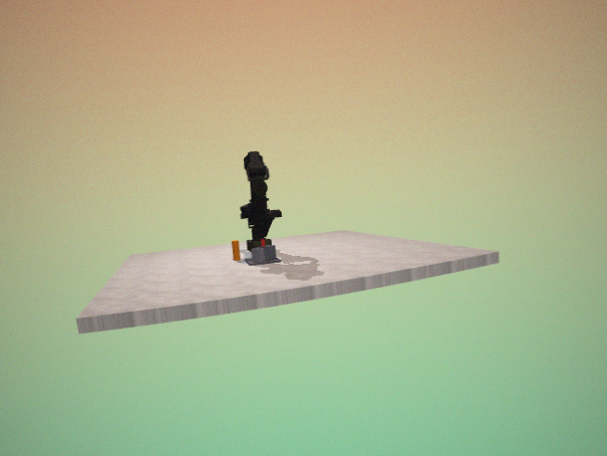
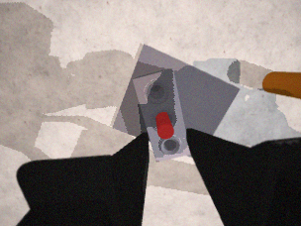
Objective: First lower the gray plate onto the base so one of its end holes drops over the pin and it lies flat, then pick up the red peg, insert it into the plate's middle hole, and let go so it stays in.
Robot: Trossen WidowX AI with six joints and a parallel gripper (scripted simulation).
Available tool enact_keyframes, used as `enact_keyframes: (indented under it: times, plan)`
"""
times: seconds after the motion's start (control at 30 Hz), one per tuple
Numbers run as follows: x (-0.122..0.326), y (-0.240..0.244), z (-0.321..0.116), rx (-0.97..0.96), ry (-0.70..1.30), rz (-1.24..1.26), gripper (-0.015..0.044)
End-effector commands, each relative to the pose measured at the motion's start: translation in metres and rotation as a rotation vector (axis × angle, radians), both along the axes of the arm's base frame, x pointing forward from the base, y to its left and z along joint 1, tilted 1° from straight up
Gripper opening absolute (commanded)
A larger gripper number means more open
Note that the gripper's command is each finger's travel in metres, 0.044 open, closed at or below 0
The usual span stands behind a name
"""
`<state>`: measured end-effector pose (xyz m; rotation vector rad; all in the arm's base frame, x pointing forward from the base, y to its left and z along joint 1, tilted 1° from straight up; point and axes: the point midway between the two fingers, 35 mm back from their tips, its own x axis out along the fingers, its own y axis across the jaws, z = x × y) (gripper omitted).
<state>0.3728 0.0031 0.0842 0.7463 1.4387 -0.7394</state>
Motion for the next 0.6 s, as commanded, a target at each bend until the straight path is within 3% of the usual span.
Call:
enact_keyframes:
  times: [0.0,0.57]
  plan:
    - [-0.0001,-0.0001,0.0027,0.002,-0.002,-0.001,0.0150]
    - [-0.0035,-0.0018,0.0116,0.003,-0.003,-0.001,0.0150]
